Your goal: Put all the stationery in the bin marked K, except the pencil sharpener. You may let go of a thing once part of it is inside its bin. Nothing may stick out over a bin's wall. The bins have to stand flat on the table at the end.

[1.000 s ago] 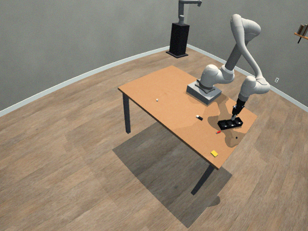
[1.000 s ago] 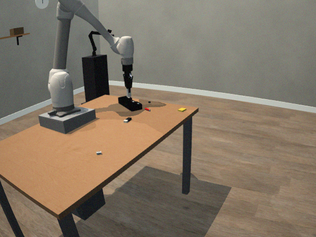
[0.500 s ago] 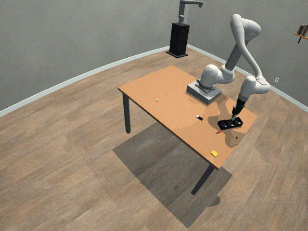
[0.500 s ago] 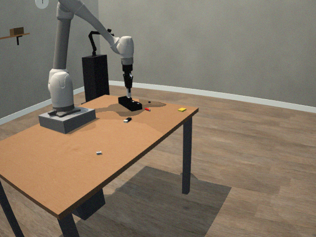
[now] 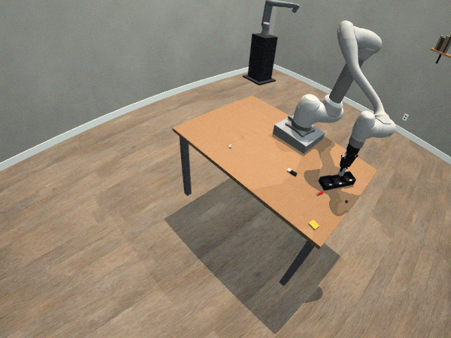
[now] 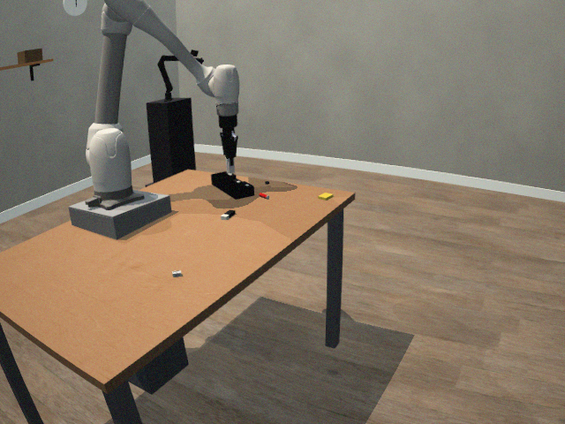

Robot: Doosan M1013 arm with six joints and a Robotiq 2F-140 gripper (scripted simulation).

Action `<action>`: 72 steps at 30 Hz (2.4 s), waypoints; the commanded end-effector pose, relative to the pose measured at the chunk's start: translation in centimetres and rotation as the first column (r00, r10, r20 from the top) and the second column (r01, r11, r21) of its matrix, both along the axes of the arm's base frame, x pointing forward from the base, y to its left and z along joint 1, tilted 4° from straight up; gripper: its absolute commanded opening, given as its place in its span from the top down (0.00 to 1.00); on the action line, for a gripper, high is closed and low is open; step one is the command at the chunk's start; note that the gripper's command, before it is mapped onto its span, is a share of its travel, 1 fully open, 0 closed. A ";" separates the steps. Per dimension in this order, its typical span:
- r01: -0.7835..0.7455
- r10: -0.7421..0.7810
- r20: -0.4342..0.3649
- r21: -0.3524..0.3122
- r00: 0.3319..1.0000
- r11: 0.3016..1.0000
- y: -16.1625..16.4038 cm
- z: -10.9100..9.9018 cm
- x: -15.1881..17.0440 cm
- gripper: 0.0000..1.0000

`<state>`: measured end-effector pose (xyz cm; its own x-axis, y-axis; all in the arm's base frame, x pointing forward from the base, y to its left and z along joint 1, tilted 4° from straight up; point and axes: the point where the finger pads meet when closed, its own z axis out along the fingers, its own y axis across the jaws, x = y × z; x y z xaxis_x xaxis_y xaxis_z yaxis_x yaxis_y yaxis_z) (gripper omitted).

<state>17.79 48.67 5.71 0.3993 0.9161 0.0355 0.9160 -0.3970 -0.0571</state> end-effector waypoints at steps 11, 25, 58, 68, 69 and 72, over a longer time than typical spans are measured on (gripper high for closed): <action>-0.002 0.002 0.004 0.005 1.000 1.000 0.5 0.4 0.2 0.85; -0.002 0.002 0.004 0.005 1.000 1.000 0.5 0.4 0.2 0.85; -0.002 0.002 0.004 0.005 1.000 1.000 0.5 0.5 0.2 0.85; -0.002 0.002 0.004 0.005 1.000 1.000 0.3 -1.1 0.0 0.85; -0.002 0.002 0.004 0.005 1.000 1.000 0.3 -1.4 0.0 0.85; -0.002 0.002 0.004 0.005 1.000 1.000 0.4 -2.2 0.0 0.85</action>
